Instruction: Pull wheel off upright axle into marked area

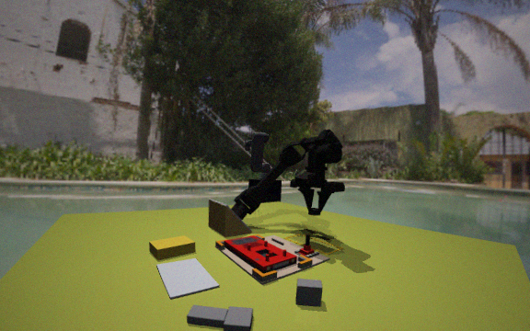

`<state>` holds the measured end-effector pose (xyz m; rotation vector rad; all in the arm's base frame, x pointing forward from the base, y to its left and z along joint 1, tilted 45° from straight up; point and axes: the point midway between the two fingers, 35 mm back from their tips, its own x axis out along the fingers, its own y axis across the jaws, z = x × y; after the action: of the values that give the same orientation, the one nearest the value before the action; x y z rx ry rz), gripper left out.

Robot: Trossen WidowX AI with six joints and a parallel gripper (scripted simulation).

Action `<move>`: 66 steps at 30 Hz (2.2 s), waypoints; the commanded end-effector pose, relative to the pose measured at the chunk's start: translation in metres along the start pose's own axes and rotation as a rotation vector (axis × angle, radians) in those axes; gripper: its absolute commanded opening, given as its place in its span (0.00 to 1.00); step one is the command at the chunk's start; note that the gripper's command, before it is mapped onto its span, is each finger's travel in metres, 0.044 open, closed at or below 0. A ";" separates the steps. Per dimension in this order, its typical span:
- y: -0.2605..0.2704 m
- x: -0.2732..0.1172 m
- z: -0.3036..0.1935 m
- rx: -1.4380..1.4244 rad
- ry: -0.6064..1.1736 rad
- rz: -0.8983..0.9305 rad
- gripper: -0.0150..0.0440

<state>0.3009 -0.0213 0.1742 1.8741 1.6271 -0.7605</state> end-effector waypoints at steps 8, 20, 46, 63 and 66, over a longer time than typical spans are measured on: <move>-0.002 0.017 -0.002 0.009 0.005 -0.002 0.25; 0.001 0.057 -0.001 0.009 0.001 -0.001 0.25; -0.002 0.092 -0.003 0.004 0.003 -0.004 0.76; -0.048 0.013 0.025 0.016 -0.008 0.000 1.00; -0.072 0.001 0.033 0.014 -0.002 -0.004 1.00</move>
<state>0.2492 -0.0273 0.1464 1.8842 1.6177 -0.7808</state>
